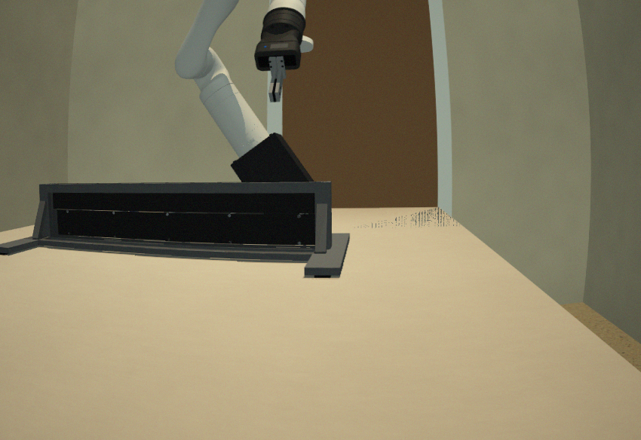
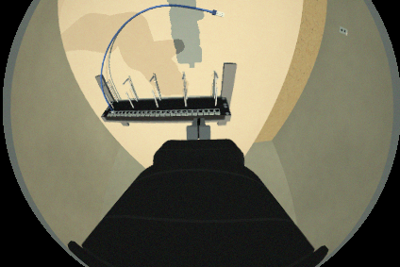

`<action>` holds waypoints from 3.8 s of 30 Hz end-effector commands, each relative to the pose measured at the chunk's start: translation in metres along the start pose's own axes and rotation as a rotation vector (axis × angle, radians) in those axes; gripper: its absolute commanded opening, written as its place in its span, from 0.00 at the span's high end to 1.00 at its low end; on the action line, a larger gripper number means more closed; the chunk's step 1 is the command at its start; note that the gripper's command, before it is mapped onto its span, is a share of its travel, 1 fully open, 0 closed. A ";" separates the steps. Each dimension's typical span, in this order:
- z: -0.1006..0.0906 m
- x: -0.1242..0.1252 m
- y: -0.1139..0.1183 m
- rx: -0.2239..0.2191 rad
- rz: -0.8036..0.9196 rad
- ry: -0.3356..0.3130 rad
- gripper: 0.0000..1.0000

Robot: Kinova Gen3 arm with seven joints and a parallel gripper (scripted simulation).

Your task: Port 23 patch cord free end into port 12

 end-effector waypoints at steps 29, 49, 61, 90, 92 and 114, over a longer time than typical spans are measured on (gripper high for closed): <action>-0.003 -0.005 -0.096 0.001 -0.005 -0.005 1.00; 0.007 -0.008 -0.097 -0.003 -0.006 -0.009 1.00; 0.045 -0.009 -0.096 -0.005 -0.007 -0.012 1.00; 0.137 -0.007 -0.098 -0.001 -0.007 -0.008 1.00; 0.137 -0.007 -0.097 -0.001 -0.006 -0.008 1.00; 0.138 -0.007 -0.095 -0.005 -0.003 -0.009 1.00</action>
Point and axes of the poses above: the point where the finger pads meet when closed, its own z axis out along the fingers, its own y axis across the jaws, x = y × z, the point moved 1 cm from there along -z, back along the fingers, and after that the axes turned 2 degrees about z, right-handed, at the moved point
